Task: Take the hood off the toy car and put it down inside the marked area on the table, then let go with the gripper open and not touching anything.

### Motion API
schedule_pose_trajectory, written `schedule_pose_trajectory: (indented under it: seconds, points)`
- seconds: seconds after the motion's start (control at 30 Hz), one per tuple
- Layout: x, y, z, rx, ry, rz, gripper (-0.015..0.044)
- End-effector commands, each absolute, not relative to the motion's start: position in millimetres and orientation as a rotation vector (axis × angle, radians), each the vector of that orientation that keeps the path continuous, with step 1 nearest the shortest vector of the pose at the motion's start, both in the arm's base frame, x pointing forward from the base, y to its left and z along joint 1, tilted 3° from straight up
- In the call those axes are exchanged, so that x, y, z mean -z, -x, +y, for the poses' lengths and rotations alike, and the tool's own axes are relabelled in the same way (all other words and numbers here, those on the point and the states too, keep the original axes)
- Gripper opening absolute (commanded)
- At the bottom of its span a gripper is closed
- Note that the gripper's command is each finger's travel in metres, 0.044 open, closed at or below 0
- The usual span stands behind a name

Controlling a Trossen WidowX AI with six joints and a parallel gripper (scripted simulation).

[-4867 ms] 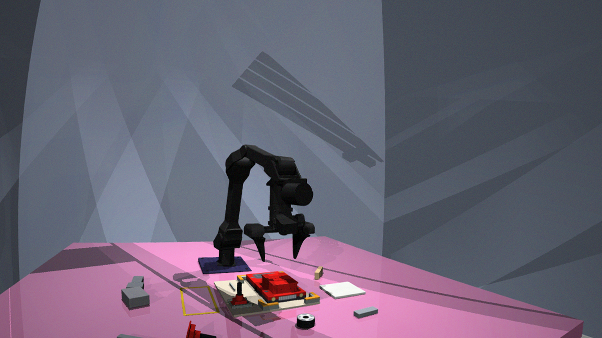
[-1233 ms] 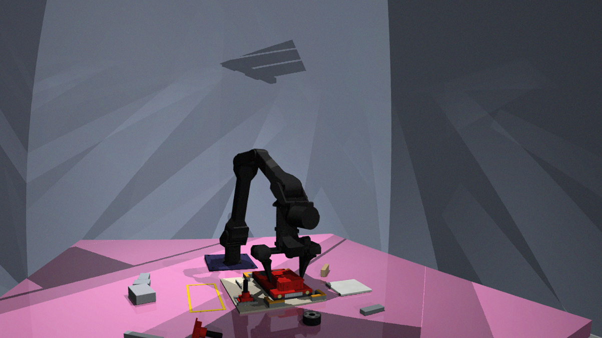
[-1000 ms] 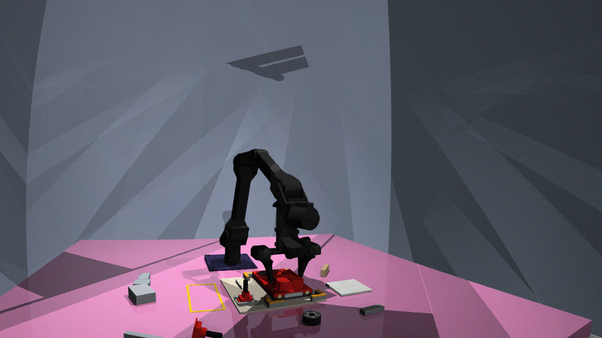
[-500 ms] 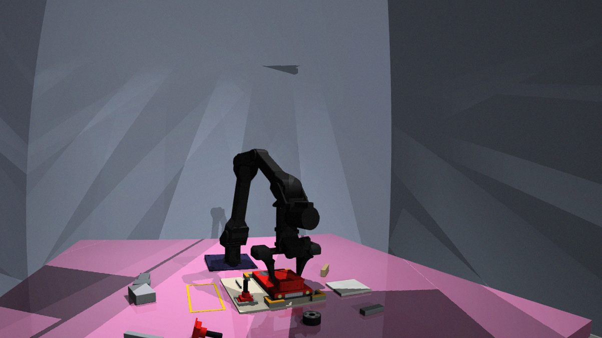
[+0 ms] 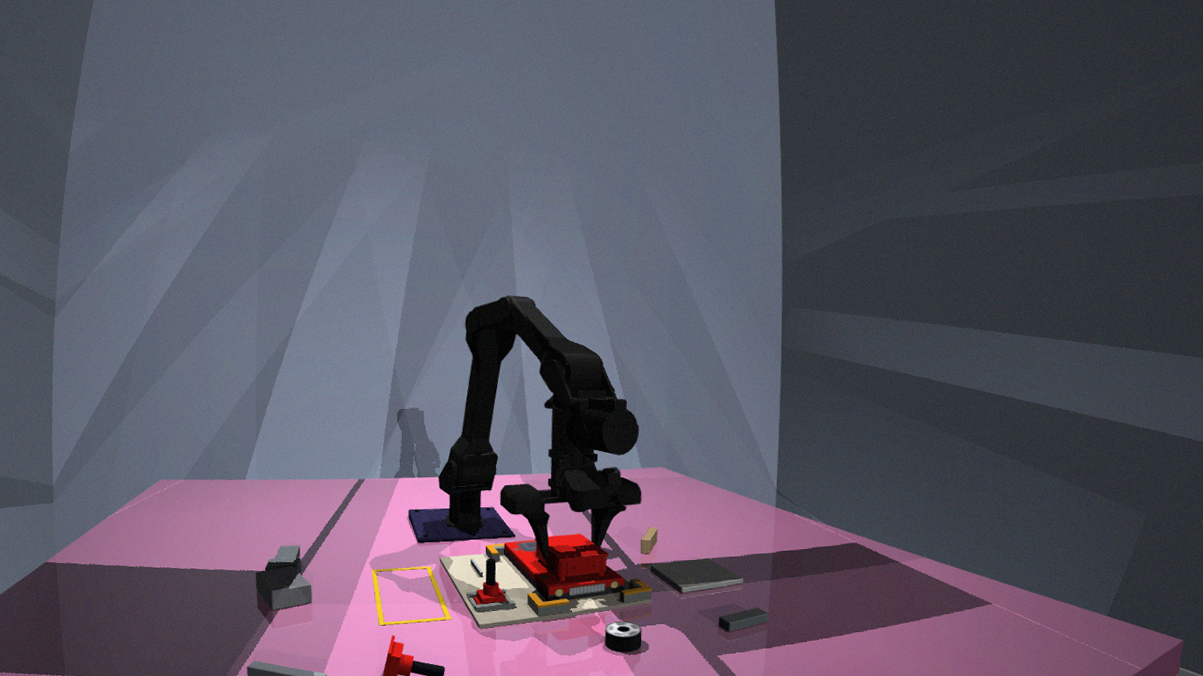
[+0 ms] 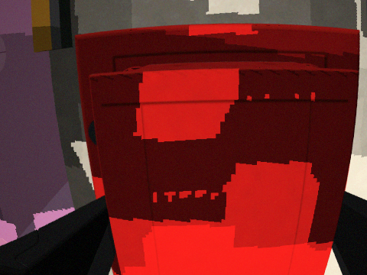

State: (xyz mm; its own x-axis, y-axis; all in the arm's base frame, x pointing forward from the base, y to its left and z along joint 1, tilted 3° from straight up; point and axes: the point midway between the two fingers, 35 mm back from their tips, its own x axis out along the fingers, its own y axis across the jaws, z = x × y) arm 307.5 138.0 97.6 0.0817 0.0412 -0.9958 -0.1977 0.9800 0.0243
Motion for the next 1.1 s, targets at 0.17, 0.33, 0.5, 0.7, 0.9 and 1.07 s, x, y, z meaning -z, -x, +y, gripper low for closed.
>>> schedule_pose_trajectory:
  seconds: [0.17, 0.33, 0.5, 0.7, 0.9, 1.07]
  points:
    - [-106.0, -308.5, 138.5, -0.181, 0.126, 1.473, 0.0]
    - [-109.3, -308.1, 138.3, -0.181, 0.126, 1.474, 0.0]
    - [-112.5, -307.8, 138.2, -0.181, 0.126, 1.474, 0.0]
    - [-116.2, -307.3, 137.9, -0.181, 0.126, 1.474, 0.0]
    - [-121.5, -307.0, 137.8, -0.181, 0.126, 1.474, 0.0]
    - [-136.4, -306.4, 137.5, -0.181, 0.126, 1.474, 0.0]
